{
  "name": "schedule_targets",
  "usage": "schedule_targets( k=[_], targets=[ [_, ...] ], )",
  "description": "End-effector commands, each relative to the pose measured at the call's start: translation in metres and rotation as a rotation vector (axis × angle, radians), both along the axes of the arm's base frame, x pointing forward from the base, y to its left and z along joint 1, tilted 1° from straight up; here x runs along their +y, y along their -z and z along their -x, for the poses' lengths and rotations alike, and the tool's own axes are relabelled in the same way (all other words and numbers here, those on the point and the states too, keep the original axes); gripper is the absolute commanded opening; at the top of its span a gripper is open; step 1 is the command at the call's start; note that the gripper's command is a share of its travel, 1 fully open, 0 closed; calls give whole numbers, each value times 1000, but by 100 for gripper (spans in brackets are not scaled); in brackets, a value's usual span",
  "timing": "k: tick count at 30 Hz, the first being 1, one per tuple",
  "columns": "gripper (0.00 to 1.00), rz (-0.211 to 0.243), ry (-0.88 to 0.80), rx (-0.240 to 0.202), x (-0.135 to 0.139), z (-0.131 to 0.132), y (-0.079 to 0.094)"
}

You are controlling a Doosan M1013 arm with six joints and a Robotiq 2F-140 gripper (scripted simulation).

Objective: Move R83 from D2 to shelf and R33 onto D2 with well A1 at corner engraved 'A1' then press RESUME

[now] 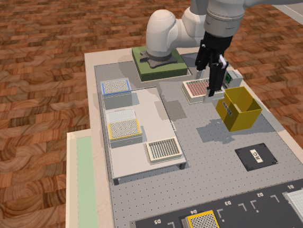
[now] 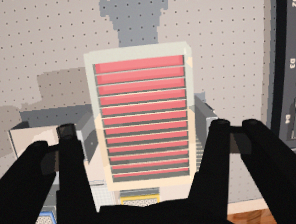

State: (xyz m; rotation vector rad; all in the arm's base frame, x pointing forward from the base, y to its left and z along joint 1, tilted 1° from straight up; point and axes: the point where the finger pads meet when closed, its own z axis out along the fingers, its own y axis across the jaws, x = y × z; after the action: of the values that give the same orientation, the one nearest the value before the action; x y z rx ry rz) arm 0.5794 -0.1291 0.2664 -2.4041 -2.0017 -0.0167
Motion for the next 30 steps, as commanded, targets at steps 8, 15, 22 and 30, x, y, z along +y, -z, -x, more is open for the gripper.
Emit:
schedule_targets(
  k=[8, 15, 22, 30],
  targets=[
    [0, 0, 0, 0, -4, -23, 0],
    [0, 0, 0, 0, -6, -34, 0],
    [0, 0, 0, 0, -9, -50, 0],
    [0, 0, 0, 0, -12, -66, 0]
  ],
)
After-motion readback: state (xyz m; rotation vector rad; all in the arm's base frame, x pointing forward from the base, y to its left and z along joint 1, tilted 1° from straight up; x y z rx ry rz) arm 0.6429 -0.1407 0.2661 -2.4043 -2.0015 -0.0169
